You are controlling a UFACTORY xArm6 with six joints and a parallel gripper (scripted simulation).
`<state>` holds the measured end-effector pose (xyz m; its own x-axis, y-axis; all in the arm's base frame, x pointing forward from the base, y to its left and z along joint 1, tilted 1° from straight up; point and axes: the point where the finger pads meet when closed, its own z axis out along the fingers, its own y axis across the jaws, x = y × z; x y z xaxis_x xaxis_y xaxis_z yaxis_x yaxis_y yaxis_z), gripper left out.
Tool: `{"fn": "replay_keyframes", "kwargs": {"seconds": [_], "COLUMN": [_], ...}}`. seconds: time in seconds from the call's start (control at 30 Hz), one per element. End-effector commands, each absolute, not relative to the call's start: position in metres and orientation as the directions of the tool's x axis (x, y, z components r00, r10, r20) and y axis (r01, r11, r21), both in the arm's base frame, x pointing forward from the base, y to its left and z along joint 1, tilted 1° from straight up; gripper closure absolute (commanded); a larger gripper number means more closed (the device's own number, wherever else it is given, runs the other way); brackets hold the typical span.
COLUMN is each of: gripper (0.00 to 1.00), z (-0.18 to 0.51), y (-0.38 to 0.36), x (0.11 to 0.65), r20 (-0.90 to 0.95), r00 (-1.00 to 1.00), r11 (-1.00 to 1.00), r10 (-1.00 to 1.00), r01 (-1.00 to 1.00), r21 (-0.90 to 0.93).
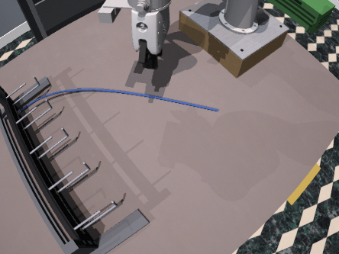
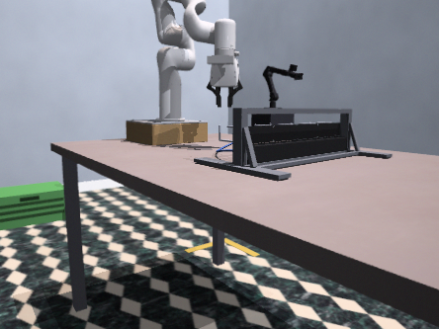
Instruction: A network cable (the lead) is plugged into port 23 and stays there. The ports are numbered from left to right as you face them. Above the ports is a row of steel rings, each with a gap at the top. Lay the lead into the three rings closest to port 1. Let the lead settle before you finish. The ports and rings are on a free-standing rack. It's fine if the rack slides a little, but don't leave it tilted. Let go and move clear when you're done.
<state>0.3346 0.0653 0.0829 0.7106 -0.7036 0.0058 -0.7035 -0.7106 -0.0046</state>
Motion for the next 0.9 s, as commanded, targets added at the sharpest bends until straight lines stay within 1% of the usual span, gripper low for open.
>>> {"fn": "replay_keyframes", "kwargs": {"seconds": [0.0, 0.87], "gripper": [0.67, 0.67], "z": [0.0841, 0.084], "y": [0.0657, 0.0657], "x": [0.3358, 0.3358], "r20": [0.007, 0.007], "r00": [0.713, 0.713], "r11": [-0.713, -0.713], "r10": [-0.702, -0.702], "r01": [-0.702, -0.702], "r21": [-0.008, -0.008]}}
